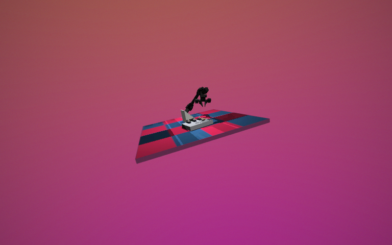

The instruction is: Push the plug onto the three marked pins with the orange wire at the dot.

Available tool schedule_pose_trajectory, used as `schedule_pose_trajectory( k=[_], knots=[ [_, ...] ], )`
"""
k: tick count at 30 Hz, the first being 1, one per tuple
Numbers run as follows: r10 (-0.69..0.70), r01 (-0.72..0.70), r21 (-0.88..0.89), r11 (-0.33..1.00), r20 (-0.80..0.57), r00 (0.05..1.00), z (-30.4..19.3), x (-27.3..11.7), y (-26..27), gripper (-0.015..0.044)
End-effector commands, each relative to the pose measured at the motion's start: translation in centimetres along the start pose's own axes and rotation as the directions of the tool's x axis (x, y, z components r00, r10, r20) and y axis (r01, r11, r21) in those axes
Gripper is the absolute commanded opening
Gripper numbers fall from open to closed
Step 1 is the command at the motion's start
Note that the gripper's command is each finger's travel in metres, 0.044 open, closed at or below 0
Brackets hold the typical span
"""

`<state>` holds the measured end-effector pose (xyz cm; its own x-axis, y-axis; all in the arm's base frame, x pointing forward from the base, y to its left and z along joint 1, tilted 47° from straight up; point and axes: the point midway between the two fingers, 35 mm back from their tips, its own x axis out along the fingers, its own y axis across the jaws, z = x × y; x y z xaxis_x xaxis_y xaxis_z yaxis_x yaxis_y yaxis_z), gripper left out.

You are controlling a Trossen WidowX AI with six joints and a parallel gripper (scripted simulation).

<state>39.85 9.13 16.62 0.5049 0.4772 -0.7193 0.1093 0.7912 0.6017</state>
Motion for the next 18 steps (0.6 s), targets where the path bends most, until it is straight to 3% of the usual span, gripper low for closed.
schedule_pose_trajectory(
  k=[1,18],
  knots=[
    [0.005,0.003,0.083,0.997,-0.093,0.996,-0.8,1.4,-0.2,0.0115],
    [0.059,0.164,0.431,0.887,-0.458,0.887,-4.5,6.4,-0.9,0.0115]
  ],
)
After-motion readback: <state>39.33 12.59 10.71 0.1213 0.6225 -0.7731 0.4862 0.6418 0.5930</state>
